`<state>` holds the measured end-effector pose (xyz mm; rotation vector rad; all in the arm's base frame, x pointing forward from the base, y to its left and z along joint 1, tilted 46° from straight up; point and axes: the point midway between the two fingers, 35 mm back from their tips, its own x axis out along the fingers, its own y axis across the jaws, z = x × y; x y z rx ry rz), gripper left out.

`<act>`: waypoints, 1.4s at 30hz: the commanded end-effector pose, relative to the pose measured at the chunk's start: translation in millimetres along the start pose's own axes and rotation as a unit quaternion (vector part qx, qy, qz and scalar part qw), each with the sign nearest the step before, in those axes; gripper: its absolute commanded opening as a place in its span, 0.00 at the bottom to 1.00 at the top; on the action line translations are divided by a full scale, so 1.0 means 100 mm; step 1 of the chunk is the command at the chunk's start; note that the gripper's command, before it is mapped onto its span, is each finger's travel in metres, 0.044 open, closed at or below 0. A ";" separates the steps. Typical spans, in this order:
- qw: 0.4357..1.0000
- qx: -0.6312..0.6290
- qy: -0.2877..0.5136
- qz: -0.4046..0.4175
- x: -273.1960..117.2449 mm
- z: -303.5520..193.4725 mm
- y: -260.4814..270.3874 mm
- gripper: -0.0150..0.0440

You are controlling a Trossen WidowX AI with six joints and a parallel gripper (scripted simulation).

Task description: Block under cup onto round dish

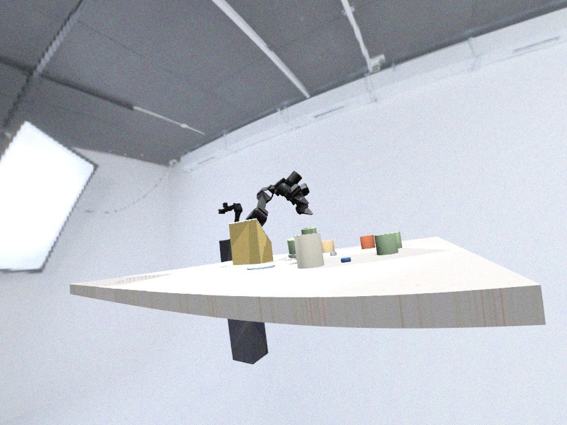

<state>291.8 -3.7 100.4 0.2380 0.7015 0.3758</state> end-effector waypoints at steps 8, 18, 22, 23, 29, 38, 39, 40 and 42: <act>0.993 0.052 0.094 0.043 -0.22 -0.68 -0.52 1.00; 0.985 0.116 0.059 0.114 -0.53 -1.01 -0.68 1.00; 0.980 0.141 0.015 0.137 -0.67 -1.06 -0.72 1.00; 0.979 0.148 0.002 0.142 -0.70 -1.06 -0.74 1.00; 0.977 0.156 -0.018 0.146 -0.76 -1.07 -0.76 1.00; 0.960 0.227 0.037 0.162 -0.64 -1.06 -0.88 1.00; 0.956 0.239 0.047 0.163 -0.62 -1.06 -0.90 1.00; 0.952 0.251 0.057 0.164 -0.59 -1.05 -0.92 1.00; 0.943 0.277 0.078 0.166 -0.54 -1.05 -0.96 1.00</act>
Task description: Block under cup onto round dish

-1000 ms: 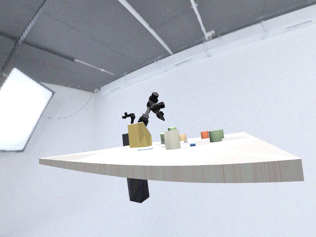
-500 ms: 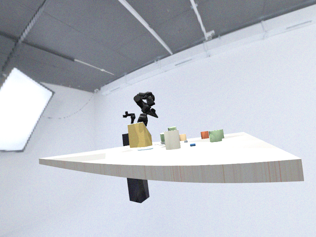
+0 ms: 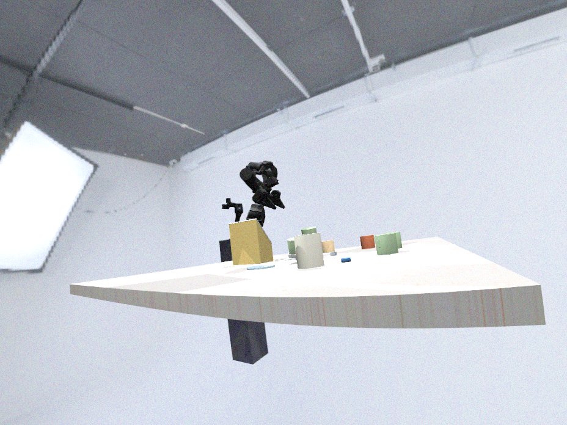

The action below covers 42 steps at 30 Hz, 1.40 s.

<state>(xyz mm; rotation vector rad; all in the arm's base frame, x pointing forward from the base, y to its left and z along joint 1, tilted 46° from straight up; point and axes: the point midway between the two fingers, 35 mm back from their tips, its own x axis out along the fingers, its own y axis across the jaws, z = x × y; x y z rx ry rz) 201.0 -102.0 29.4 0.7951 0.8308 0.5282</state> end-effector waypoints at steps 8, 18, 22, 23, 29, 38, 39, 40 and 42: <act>0.981 0.170 0.088 -0.015 0.22 0.16 -0.28 1.00; 0.936 0.313 0.151 -0.059 0.49 0.30 -0.54 1.00; 0.912 0.364 0.171 -0.083 0.63 0.35 -0.64 1.00; 0.905 0.377 0.175 -0.090 0.67 0.36 -0.67 1.00; 0.861 0.450 0.197 -0.133 0.89 0.42 -0.81 1.00; 0.780 0.550 0.210 -0.210 1.24 0.46 -1.02 1.00; 0.771 0.560 0.210 -0.219 1.29 0.46 -1.04 1.00; 0.761 0.570 0.210 -0.228 1.33 0.46 -1.06 1.00; 0.741 0.590 0.208 -0.246 1.41 0.46 -1.11 1.00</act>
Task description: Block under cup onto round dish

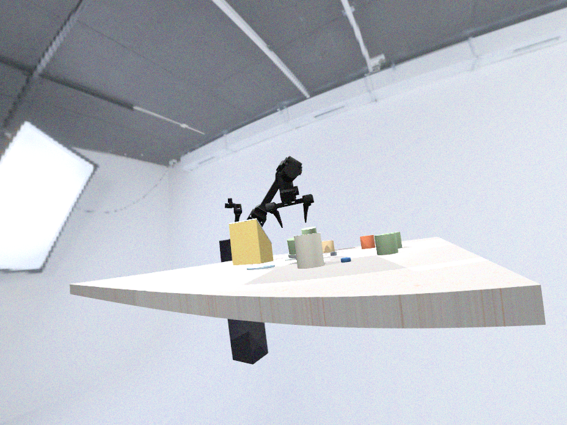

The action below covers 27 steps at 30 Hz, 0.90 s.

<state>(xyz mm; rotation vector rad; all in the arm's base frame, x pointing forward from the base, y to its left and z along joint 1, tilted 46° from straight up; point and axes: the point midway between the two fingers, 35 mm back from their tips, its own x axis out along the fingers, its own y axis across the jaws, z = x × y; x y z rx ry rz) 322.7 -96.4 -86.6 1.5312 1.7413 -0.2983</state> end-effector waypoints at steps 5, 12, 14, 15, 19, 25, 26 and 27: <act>0.996 0.075 -0.007 -0.036 0.20 0.13 0.07 1.00; 0.996 0.075 -0.007 -0.036 0.31 0.13 0.07 1.00; 0.996 0.075 -0.007 -0.036 0.35 0.13 0.06 1.00; 0.996 0.075 -0.007 -0.036 0.35 0.13 0.06 1.00; 0.996 0.075 -0.007 -0.036 0.37 0.13 0.06 1.00; 0.996 0.075 -0.007 -0.036 0.46 0.14 0.06 1.00; 0.996 0.075 -0.007 -0.036 0.48 0.14 0.06 1.00; 0.996 0.075 -0.007 -0.036 0.50 0.14 0.06 1.00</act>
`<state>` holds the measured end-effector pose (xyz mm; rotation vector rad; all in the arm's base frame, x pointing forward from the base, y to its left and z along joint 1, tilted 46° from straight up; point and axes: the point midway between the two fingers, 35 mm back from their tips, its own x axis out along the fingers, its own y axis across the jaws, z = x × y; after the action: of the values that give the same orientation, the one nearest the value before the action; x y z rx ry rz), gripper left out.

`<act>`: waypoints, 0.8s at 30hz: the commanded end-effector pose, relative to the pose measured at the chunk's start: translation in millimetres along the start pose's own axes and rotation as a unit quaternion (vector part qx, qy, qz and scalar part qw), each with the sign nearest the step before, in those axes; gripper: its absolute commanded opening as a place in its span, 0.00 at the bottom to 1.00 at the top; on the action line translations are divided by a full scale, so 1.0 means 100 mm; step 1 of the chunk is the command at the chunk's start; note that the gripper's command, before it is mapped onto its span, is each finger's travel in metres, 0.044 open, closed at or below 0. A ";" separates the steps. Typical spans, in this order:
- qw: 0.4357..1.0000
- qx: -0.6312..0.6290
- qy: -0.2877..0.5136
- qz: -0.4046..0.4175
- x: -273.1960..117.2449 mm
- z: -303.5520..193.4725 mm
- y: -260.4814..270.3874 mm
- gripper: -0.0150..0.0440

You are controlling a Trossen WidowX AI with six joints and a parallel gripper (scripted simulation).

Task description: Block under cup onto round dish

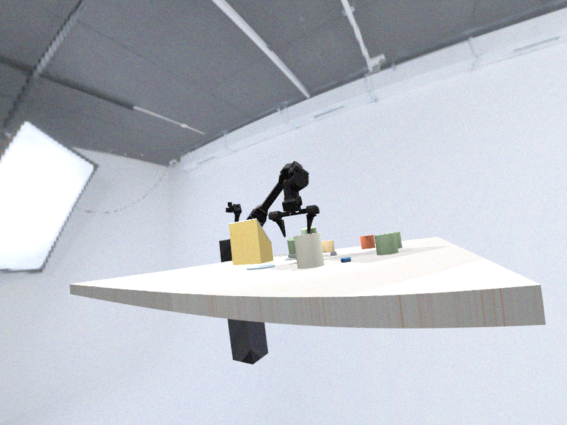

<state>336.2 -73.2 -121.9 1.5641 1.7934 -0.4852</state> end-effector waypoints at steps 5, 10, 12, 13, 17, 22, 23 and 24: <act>1.000 0.002 0.004 0.000 0.16 -0.01 0.00 1.00; 1.000 0.002 0.004 0.000 0.25 -0.01 0.00 1.00; 1.000 0.002 0.004 0.000 0.28 -0.01 0.00 1.00; 1.000 0.002 0.004 0.000 0.29 -0.01 0.00 1.00; 1.000 0.002 0.004 0.000 0.36 -0.01 0.00 1.00; 1.000 0.002 0.005 0.000 0.44 -0.02 -0.01 1.00; 1.000 0.002 0.005 0.000 0.46 -0.02 -0.01 1.00; 1.000 0.002 0.005 0.000 0.47 -0.02 -0.01 1.00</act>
<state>335.6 -45.0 -148.7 1.5647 1.7941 -0.4822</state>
